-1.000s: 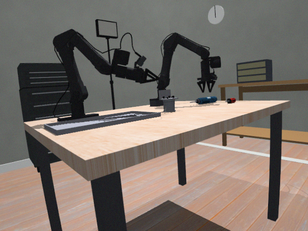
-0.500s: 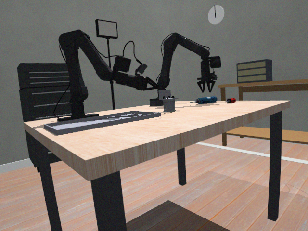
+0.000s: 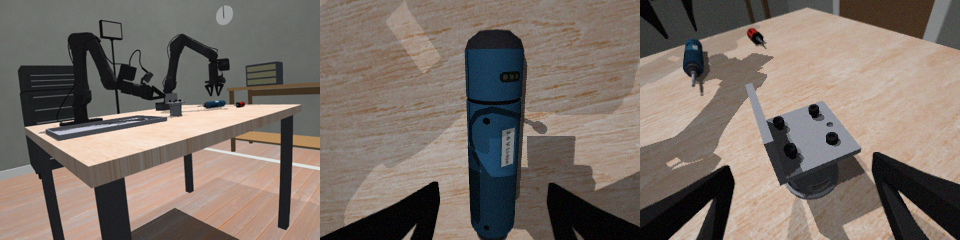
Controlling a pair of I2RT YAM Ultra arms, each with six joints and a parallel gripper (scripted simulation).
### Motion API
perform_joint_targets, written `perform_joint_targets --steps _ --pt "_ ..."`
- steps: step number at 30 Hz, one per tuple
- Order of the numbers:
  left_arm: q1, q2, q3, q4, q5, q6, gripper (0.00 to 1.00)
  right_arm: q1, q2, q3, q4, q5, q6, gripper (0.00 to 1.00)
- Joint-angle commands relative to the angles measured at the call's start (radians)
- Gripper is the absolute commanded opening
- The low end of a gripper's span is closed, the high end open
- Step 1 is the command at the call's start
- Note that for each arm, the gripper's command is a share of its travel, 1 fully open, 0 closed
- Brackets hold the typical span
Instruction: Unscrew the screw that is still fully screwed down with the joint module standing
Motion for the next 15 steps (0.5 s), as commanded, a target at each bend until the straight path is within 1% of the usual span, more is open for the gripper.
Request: perform_joint_targets --steps 1,4,6,15 --pt "-0.001 -0.009 0.006 0.003 -0.009 -0.001 0.65 -0.004 0.022 0.005 0.065 0.008 -0.008 0.86" --pt "-0.001 -0.009 0.006 0.003 -0.009 -0.001 0.65 -0.004 0.015 0.006 0.067 0.009 -0.008 0.86" --pt "-0.001 -0.009 0.006 0.003 -0.009 -0.001 0.65 -0.004 0.048 -0.024 0.097 0.008 -0.008 0.86" --pt "-0.001 -0.009 0.006 0.003 -0.009 -0.001 0.65 -0.004 0.177 -0.039 0.246 0.008 -0.009 0.86"
